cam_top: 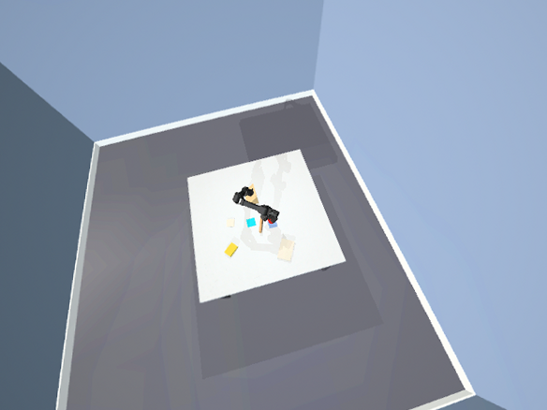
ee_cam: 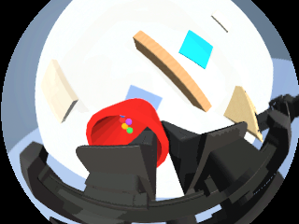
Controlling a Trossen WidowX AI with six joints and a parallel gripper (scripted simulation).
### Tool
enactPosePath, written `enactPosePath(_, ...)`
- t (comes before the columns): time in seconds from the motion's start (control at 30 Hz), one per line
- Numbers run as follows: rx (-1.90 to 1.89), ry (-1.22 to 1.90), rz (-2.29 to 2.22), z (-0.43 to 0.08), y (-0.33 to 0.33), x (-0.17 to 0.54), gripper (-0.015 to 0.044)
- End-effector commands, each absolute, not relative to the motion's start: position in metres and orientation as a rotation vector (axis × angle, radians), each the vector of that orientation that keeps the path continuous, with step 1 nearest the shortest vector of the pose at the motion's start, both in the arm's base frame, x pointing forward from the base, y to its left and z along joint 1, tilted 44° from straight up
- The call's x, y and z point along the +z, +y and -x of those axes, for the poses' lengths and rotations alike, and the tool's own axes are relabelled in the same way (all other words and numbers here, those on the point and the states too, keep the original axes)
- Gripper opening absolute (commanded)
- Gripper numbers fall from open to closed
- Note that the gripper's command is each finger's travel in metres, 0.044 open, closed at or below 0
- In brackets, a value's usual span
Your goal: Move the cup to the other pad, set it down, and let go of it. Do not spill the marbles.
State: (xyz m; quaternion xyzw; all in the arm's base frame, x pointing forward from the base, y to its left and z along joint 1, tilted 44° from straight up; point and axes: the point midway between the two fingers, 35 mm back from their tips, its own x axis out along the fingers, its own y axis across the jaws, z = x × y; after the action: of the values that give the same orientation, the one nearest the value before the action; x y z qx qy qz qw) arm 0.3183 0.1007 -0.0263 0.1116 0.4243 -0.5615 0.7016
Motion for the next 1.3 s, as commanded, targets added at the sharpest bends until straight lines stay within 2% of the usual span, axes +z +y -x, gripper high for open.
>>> enactPosePath(0.0, -1.252, 0.944, -0.257, -0.318, 0.105, -0.022, 0.0000)
enactPosePath(1.27, -1.253, 0.944, -0.253, -0.307, 0.084, -0.003, 0.0000)
